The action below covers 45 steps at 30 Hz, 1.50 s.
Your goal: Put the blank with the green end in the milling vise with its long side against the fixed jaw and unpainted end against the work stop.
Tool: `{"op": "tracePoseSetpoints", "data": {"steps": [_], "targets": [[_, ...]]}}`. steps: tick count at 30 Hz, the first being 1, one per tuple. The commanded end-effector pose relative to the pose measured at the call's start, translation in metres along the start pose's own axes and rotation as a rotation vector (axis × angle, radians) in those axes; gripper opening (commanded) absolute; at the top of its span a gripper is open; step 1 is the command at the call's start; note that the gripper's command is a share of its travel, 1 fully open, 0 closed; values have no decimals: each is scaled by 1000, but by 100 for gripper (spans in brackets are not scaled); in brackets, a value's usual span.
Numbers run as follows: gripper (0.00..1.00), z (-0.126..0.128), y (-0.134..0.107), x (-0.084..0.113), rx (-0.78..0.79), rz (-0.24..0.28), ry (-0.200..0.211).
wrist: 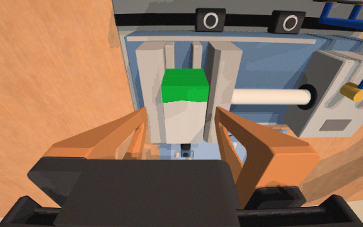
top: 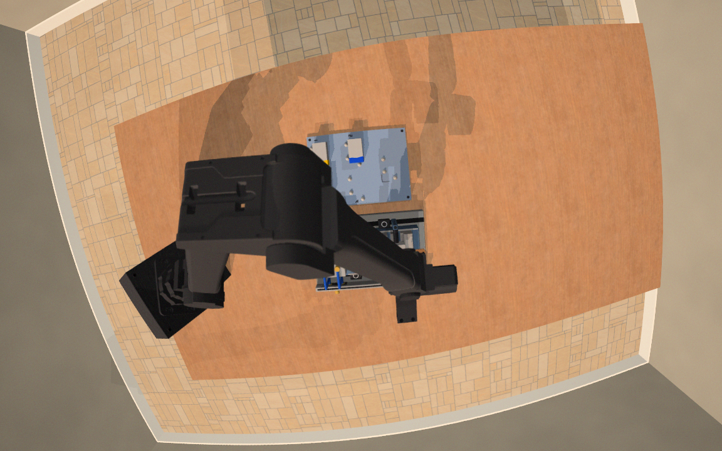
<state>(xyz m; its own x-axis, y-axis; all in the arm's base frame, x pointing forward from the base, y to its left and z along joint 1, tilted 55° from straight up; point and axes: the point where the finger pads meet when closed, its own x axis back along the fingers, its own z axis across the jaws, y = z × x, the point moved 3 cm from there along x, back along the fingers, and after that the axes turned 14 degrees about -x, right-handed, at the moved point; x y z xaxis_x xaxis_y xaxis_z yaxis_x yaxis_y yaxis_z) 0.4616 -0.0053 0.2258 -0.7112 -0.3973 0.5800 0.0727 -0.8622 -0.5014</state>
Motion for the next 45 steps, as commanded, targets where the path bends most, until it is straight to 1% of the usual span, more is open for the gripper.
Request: {"op": "tracePoseSetpoints", "data": {"steps": [1,28,33,35,37,45], "targets": [[64,12,-7,0,34,9,26],[64,12,-7,1,34,9,26],[64,13,-7,5,33,7,29],[64,14,-7,12,31,4,34],[64,13,-2,15,20,-3,32],[64,7,0,26,14,-5,22]]}}
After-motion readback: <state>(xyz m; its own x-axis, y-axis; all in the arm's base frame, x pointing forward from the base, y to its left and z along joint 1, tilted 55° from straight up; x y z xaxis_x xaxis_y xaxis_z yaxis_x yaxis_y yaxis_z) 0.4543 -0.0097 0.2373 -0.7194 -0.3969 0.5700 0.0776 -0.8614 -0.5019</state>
